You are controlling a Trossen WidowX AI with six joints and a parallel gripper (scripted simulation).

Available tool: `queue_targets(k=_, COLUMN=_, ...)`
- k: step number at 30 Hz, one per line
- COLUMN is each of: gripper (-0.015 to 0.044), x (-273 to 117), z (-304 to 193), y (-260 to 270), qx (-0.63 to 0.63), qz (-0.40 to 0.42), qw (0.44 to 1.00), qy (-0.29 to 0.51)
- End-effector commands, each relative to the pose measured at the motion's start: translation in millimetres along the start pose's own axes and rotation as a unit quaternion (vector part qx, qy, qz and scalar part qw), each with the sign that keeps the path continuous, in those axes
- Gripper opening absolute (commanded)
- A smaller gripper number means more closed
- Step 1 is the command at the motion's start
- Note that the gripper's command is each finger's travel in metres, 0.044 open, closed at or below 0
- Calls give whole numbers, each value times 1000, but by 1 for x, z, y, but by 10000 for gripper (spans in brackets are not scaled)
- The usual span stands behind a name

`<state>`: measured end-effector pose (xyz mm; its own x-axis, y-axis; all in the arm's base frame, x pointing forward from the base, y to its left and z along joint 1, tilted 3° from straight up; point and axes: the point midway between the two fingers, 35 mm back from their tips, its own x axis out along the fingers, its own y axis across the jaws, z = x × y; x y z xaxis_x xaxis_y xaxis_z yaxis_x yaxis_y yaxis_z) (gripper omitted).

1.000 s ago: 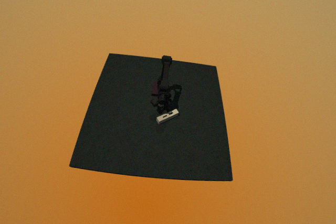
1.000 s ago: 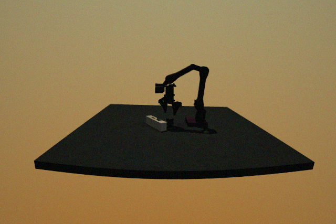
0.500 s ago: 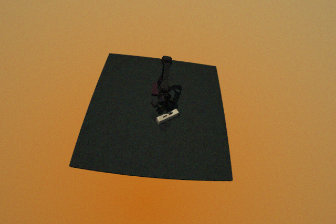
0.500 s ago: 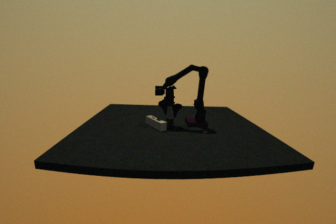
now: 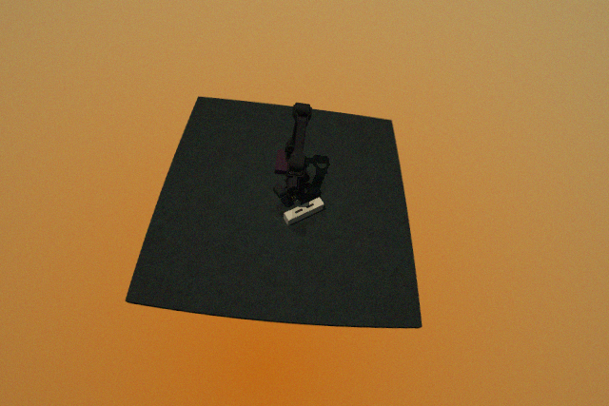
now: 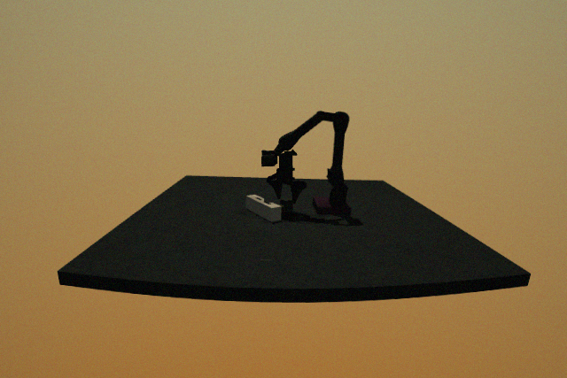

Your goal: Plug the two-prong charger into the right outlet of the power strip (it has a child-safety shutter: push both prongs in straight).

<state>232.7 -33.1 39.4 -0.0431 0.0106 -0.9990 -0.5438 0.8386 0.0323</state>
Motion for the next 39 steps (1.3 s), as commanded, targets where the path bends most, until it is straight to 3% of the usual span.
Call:
queue_targets(k=1, gripper=440, x=8, z=-1, y=1, qx=1, qz=1, qw=1000, qy=3)
queue_targets(k=15, gripper=440, x=26, z=-1, y=2, qx=1, qz=1, qw=1000, qy=3)
queue_targets(k=27, gripper=125, x=23, z=0, y=1, qx=-2, qz=1, qw=1000, qy=1)
queue_targets(k=32, gripper=92, x=23, z=0, y=1, qx=-2, qz=1, qw=1000, qy=1)
queue_targets(k=36, gripper=0, x=16, z=0, y=1, qx=-2, qz=1, qw=1000, qy=1)
queue_targets(k=39, gripper=0, x=5, z=-1, y=0, qx=-1, qz=1, qw=1000, qy=2)
